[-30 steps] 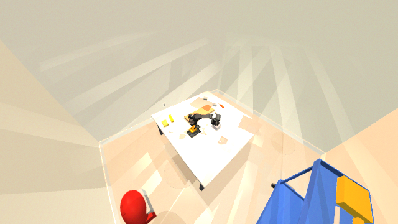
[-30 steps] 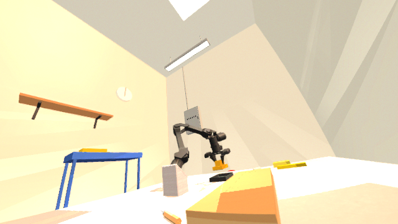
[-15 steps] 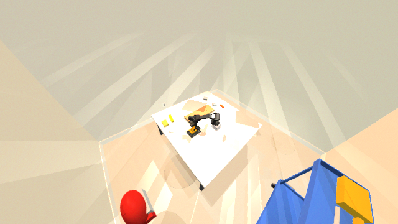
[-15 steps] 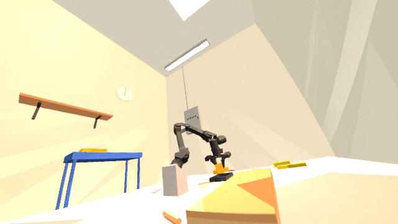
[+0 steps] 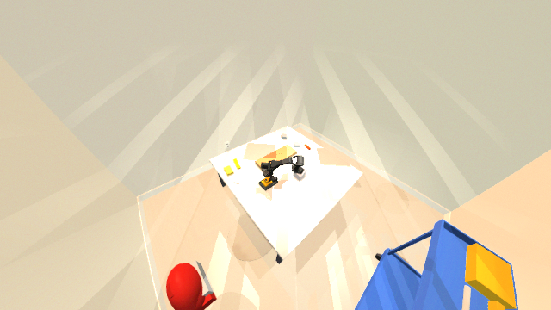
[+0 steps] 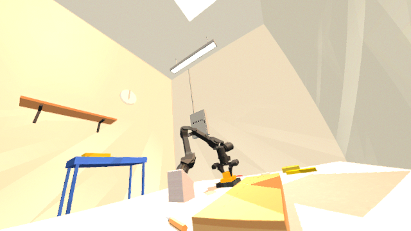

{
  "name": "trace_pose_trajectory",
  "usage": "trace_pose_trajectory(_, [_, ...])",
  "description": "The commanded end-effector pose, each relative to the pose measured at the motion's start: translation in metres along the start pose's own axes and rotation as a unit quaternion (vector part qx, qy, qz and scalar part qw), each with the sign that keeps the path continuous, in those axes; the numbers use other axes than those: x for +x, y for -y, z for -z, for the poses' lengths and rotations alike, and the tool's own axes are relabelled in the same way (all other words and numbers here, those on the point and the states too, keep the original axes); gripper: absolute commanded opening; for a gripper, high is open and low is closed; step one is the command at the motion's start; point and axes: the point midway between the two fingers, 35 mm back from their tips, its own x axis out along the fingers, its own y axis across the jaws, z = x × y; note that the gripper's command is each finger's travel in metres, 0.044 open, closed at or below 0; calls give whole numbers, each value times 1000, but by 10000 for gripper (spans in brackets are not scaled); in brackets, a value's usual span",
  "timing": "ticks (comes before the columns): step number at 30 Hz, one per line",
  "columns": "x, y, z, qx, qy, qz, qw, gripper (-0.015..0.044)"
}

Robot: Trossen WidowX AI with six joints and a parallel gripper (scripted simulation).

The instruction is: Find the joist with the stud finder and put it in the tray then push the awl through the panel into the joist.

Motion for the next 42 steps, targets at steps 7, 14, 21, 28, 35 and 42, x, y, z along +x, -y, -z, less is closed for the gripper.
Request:
trace_pose_trajectory(7, [15, -1, 5, 4, 0, 0, 1000, 0])
trace_pose_trajectory(14, [16, -2, 5, 2, 0, -1, 1000, 53])
trace_pose_trajectory(21, [16, -2, 5, 2, 0, -1, 1000, 236])
trace_pose_trajectory(28, [-4, 3, 0, 0, -5, -2, 1000, 420])
trace_pose_trajectory(35, [-75, -1, -21, 1, -3, -1, 1000, 440])
trace_pose_trajectory(42, [-61, 55, 20, 110, -56, 38, 992, 440])
